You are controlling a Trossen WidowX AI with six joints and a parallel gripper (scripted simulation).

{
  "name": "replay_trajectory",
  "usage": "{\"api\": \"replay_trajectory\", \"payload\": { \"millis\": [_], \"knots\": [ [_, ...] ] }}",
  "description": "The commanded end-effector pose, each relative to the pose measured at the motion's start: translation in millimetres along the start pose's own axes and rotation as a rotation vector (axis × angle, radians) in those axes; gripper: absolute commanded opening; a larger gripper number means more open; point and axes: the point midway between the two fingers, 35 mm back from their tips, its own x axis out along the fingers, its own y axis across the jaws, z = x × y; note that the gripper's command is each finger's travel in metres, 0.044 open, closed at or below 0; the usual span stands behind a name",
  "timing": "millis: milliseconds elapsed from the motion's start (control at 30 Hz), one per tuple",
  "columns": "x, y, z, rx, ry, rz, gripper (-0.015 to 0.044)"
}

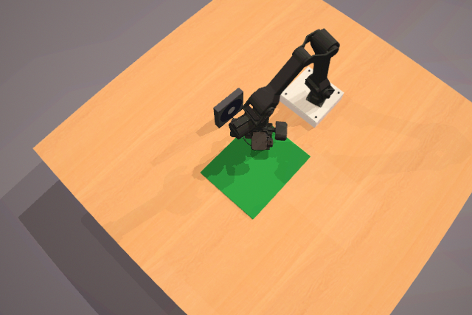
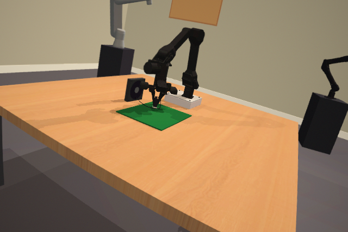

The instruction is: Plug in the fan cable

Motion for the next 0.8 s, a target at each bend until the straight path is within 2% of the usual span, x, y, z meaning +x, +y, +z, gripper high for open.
{"api": "replay_trajectory", "payload": {
  "millis": [0, 33, 367, 467, 600, 767],
  "knots": [
    [5, 0, 0, 0.002, 0.003, 0.008, 0.0],
    [5, 0, 0, 0.002, 0.003, 0.008, 0.0],
    [0, 0, 0, 0.0, 0.0, 0.0, 0.026],
    [-3, 0, 0, 0.0, 0.0, 0.0, 0.026],
    [-52, -1, 1, 0.002, 0.003, 0.007, 0.026],
    [-55, -1, 0, 0.002, 0.003, 0.007, 0.026]
  ]
}}
